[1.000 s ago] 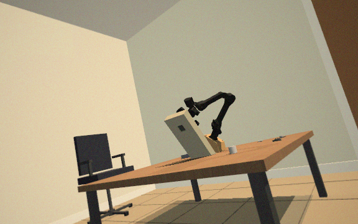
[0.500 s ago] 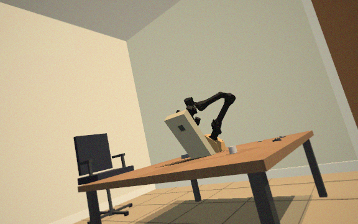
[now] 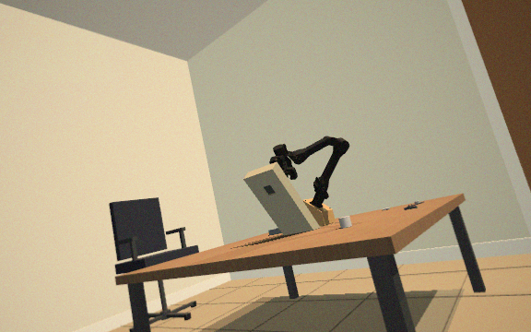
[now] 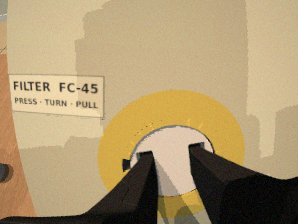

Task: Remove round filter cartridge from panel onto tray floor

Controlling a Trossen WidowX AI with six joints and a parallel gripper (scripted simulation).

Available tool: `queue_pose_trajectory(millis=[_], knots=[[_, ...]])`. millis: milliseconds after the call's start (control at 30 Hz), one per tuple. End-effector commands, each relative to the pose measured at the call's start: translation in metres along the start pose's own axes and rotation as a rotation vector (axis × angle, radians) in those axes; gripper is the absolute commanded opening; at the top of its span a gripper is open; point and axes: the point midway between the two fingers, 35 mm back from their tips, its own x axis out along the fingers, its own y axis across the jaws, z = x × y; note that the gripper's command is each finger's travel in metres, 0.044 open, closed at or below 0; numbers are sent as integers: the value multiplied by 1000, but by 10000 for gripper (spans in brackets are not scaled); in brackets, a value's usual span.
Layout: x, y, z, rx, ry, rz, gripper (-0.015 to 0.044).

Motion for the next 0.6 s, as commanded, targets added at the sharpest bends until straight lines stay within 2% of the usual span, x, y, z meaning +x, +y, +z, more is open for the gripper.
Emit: queue_pose_trajectory(millis=[0, 167, 333, 567], knots=[[7, 0, -1, 119, 11, -1, 0], [7, 0, -1, 292, 11, -2, 0], [5, -1, -1, 246, 13, -3, 0], [-27, -5, -1, 225, 27, -10, 0]])
